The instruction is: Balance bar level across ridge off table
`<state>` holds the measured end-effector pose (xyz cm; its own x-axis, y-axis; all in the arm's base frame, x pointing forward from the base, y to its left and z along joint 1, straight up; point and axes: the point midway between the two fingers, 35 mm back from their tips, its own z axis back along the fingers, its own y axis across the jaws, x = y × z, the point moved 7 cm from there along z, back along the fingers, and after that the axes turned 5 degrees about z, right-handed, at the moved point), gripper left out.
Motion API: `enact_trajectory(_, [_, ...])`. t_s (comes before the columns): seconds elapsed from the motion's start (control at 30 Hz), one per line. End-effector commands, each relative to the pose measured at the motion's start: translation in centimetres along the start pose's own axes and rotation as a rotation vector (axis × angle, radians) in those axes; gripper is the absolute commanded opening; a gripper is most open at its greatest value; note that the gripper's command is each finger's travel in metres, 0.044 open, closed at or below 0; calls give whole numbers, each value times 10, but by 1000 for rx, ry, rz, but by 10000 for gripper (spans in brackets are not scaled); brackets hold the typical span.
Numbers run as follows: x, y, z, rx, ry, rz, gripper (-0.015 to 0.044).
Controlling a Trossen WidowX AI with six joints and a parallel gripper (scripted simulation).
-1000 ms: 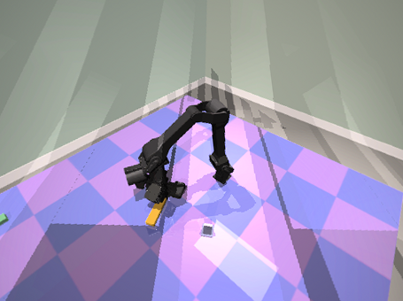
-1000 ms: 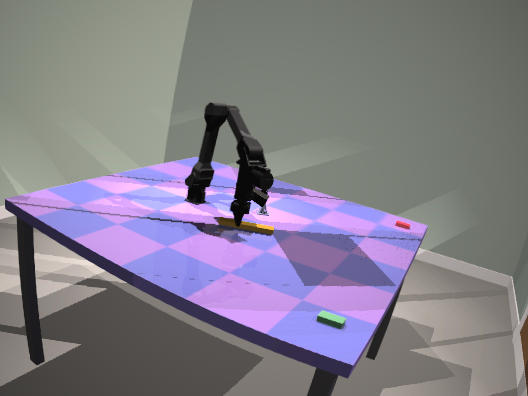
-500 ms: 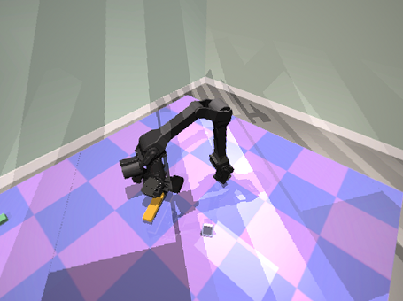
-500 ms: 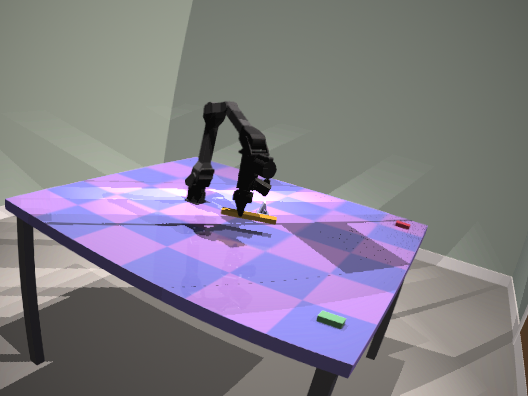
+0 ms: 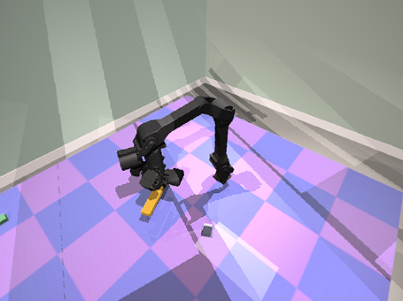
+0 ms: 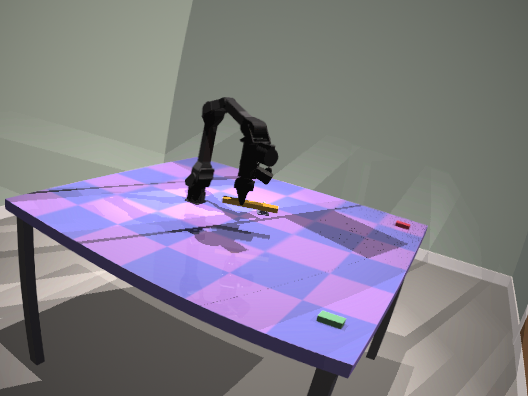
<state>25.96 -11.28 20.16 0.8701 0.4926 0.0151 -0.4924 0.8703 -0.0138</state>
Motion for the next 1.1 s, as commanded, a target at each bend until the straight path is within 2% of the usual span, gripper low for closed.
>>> enact_trajectory(0.0, [-1, 1, 12, -9, -2, -3, 0])
enact_trajectory(1.07, [57, 101, 14, 1, -9, 55, 0])
